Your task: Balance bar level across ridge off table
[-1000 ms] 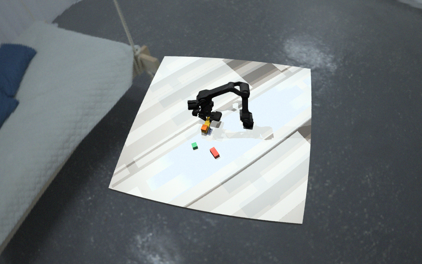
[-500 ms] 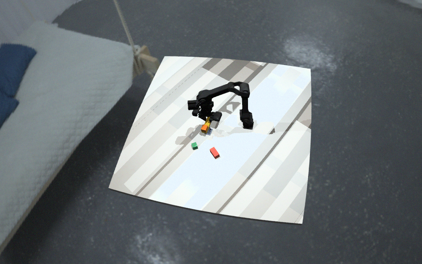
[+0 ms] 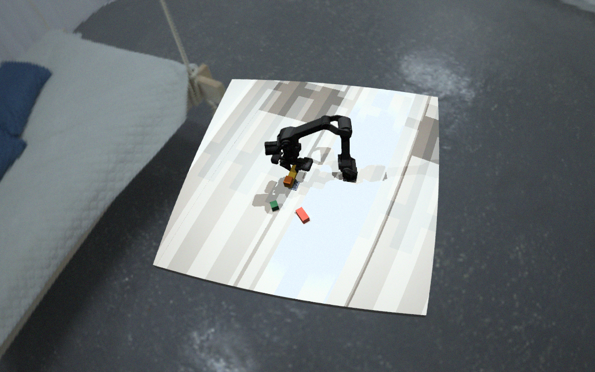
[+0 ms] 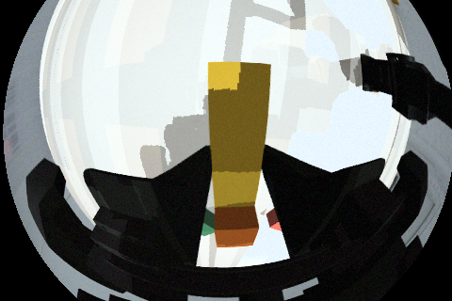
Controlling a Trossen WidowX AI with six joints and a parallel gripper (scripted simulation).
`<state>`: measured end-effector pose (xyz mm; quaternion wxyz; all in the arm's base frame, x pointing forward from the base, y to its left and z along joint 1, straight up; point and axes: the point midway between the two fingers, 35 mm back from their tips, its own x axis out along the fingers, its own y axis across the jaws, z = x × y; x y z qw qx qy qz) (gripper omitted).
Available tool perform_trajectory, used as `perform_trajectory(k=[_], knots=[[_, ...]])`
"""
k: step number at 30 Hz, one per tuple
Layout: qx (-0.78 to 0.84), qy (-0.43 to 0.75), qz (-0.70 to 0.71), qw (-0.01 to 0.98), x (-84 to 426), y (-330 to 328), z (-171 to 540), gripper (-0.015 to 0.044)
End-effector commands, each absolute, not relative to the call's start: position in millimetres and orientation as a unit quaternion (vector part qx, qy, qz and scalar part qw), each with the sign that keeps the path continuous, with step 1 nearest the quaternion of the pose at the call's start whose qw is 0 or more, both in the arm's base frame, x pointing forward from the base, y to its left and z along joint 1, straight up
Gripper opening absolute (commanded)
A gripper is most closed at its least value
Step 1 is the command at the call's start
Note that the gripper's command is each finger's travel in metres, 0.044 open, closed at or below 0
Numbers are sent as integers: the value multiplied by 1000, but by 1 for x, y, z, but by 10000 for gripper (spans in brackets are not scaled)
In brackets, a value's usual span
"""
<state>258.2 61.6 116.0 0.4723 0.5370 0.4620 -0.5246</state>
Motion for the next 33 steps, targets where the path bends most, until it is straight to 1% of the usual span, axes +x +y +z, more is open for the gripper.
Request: perform_trajectory(k=[1,33], knots=[[539,462,-525,469,258,62,115,0],[539,462,-525,469,258,63,113,0]])
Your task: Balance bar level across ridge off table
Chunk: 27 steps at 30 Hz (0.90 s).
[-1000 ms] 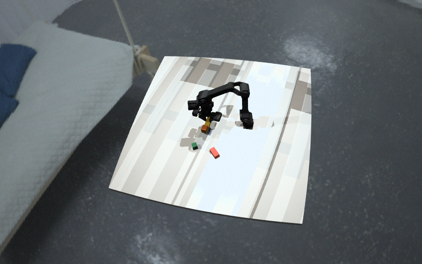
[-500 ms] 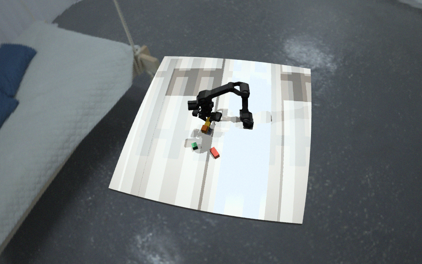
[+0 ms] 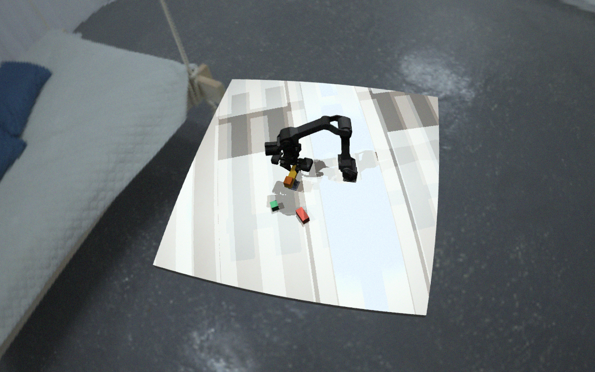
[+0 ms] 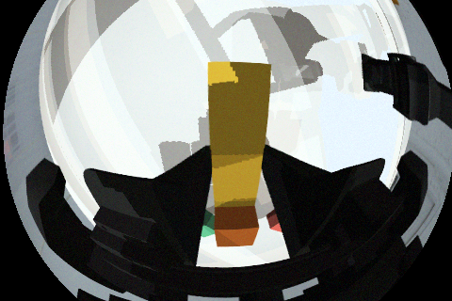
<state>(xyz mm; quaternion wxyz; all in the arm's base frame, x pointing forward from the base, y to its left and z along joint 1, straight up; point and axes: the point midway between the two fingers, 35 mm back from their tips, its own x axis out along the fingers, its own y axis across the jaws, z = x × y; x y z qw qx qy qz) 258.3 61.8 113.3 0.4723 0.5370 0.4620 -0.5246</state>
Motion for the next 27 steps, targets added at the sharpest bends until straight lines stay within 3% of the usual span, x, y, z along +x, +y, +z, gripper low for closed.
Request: perform_trajectory(k=[1,27], knots=[[539,462,-525,469,258,63,113,0],[539,462,-525,469,258,62,110,0]])
